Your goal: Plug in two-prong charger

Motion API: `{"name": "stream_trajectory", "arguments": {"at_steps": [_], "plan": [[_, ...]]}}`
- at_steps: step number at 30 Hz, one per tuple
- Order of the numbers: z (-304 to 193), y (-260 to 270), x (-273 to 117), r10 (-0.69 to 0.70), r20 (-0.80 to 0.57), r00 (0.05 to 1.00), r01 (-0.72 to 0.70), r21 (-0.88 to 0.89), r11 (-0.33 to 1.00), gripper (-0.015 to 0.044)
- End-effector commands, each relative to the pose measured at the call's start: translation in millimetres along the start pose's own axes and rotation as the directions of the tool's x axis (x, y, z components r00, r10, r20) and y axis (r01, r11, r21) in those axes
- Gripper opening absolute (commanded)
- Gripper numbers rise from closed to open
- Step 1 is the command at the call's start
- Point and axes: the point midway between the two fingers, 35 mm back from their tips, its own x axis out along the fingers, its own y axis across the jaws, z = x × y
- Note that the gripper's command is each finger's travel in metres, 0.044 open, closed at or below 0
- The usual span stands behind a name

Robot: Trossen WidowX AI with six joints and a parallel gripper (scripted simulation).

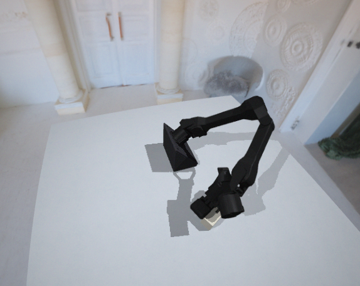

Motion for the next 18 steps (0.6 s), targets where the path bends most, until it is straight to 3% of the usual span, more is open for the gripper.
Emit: {"name": "stream_trajectory", "arguments": {"at_steps": [1,18], "plan": [[13.5,0.0,-0.6,-0.004,0.025,1.0,0.005,-0.029,1.0,0.0],[12.3,0.0,-0.4,-0.004,0.025,1.0,0.005,-0.029,1.0,0.0]]}}
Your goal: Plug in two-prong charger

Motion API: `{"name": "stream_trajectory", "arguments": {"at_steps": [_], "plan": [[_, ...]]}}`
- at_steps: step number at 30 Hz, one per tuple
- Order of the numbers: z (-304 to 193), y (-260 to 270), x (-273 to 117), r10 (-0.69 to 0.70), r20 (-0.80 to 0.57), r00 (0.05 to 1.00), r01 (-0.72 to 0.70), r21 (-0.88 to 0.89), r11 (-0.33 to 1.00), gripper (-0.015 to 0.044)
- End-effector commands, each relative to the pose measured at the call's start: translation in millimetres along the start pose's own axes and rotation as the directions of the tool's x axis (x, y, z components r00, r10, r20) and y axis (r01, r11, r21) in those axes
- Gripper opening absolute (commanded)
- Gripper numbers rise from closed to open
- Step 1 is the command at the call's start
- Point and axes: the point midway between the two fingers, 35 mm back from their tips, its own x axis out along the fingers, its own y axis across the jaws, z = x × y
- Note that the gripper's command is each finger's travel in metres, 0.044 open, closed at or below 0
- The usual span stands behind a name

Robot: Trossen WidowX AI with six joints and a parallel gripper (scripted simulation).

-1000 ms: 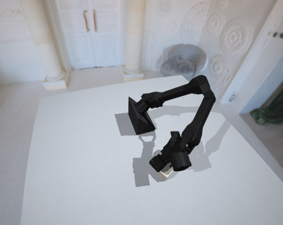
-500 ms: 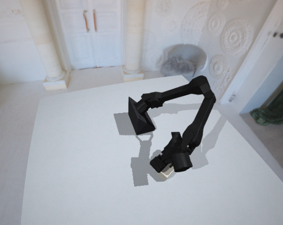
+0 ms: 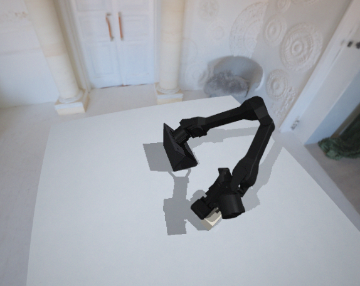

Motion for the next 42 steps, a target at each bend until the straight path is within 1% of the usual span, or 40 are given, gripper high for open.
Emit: {"name": "stream_trajectory", "arguments": {"at_steps": [1,42], "plan": [[10.0,0.1,-0.4,-0.002,0.026,1.0,0.003,-0.027,1.0,0.0],[6.8,0.1,-3.6,-0.002,0.026,1.0,0.003,-0.027,1.0,0.0]]}}
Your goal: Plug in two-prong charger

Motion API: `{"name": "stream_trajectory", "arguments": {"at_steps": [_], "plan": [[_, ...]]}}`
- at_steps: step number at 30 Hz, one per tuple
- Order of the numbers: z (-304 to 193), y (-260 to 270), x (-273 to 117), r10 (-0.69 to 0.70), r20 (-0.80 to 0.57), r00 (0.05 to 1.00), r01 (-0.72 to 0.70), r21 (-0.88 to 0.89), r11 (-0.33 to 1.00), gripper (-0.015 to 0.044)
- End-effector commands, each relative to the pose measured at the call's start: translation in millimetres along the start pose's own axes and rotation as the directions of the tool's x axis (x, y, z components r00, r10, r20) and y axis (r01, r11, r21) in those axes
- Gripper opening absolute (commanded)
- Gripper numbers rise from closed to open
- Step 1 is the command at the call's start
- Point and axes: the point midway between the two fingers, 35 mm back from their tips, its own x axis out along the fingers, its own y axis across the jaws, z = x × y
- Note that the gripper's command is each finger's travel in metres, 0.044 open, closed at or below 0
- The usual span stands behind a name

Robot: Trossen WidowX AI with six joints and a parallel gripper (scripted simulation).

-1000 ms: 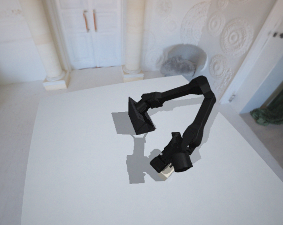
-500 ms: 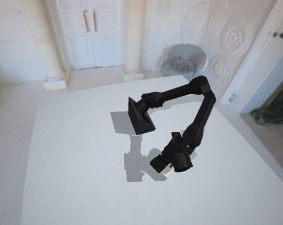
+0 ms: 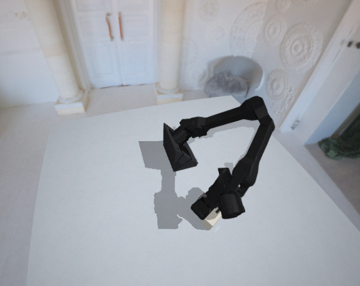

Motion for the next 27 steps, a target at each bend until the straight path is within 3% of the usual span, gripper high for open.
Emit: {"name": "stream_trajectory", "arguments": {"at_steps": [1,27], "plan": [[6.8,-0.1,-3.5,-0.001,0.024,1.0,0.001,-0.016,1.0,0.0],[7.6,0.2,-6.7,-0.001,0.024,1.0,0.001,-0.016,1.0,0.0]]}}
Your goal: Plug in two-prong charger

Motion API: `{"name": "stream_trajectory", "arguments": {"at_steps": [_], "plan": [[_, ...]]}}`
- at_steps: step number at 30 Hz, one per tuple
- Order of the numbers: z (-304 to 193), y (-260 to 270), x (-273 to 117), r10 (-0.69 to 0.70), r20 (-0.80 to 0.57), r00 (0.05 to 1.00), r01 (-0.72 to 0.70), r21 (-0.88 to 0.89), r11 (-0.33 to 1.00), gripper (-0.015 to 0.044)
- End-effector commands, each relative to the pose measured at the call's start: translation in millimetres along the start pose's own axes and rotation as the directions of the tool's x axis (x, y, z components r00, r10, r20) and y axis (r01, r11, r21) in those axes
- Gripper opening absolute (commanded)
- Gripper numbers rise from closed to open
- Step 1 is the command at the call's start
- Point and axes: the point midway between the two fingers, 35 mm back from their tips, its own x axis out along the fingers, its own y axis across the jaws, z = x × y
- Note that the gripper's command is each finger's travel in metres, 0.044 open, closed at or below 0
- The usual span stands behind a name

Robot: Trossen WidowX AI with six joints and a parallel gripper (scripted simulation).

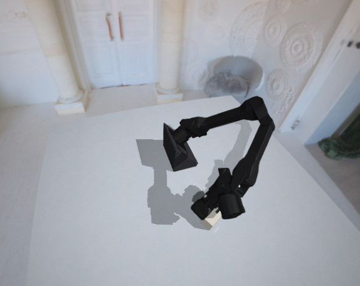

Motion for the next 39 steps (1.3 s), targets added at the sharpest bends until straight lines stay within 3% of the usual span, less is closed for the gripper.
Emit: {"name": "stream_trajectory", "arguments": {"at_steps": [1,39], "plan": [[6.9,-0.3,-5.8,-0.002,0.026,1.0,0.002,-0.012,1.0,0.0],[8.0,-0.1,-1.2,-0.001,0.026,1.0,0.002,-0.012,1.0,0.0]]}}
